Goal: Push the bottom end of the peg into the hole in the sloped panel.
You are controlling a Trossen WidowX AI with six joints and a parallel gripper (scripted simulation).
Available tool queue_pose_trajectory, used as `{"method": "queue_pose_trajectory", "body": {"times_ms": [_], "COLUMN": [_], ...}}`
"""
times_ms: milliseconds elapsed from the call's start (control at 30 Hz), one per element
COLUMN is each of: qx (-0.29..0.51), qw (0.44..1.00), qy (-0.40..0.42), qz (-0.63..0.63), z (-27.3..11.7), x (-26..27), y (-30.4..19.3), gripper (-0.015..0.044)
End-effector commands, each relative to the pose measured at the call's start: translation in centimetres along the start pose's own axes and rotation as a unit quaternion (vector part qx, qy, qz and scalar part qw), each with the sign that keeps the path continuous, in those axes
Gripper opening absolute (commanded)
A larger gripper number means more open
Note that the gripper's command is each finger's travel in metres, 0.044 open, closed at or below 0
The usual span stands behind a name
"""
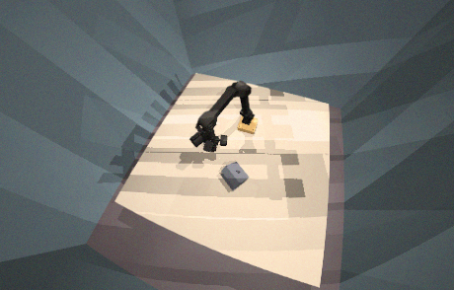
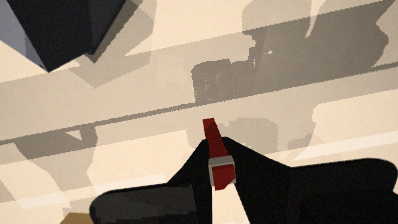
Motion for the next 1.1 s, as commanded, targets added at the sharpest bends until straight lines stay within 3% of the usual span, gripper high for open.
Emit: {"method": "queue_pose_trajectory", "body": {"times_ms": [0,1067], "qx": [0.0,0.001], "qw": [1.0,0.998], "qy": [-0.003,-0.047], "qz": [0.002,0.048], "z": [-1.3,-2.4], "x": [0.0,2.8], "y": [0.0,1.8], "gripper": [0.0,0.0]}}
Point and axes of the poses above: the point midway between the two fingers, 35 mm back from their tips, its own z axis out along the fingers, its own x axis across the jaws, y = z × x, the point moved 1 cm from there along -z, back along the fingers, and after that the axes turned 3 degrees about z, right-handed, at the moved point
